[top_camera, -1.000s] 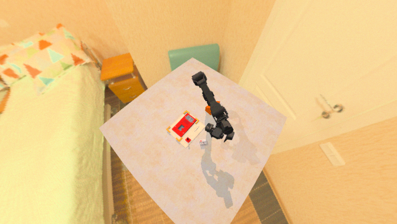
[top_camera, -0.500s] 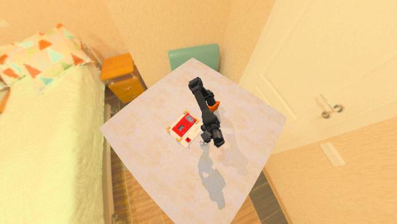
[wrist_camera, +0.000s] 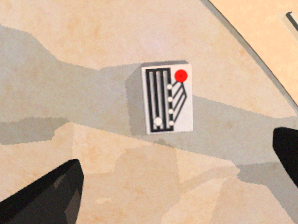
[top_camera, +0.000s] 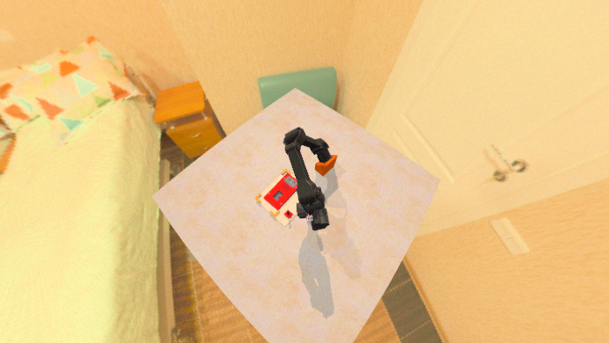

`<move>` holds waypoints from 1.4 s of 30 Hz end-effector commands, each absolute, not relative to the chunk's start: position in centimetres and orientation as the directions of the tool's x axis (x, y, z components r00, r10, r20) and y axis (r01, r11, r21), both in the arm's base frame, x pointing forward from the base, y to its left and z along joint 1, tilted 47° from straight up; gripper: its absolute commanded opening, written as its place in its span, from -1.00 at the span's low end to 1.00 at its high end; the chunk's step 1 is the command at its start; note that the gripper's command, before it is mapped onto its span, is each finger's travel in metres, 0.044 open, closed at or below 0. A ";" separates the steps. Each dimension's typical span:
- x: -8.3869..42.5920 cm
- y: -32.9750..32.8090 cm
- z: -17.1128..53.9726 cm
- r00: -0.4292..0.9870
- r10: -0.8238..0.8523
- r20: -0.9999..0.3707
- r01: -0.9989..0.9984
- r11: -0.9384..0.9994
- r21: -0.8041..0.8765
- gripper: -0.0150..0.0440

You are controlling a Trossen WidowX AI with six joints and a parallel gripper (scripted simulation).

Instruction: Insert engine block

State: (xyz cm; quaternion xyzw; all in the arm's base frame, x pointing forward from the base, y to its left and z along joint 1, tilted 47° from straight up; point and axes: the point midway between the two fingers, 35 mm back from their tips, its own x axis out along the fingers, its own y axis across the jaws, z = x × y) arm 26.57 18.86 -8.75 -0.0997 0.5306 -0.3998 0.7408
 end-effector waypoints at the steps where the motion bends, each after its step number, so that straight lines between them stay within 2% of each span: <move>1: 27.0 18.3 -8.6 0.099 -0.716 -0.691 0.551 0.618 -0.561 1.00; 41: 27.8 12.8 -14.0 0.100 -0.718 -0.688 0.552 0.616 -0.562 1.00; 42: 27.8 12.8 -14.0 0.100 -0.718 -0.688 0.552 0.616 -0.562 0.91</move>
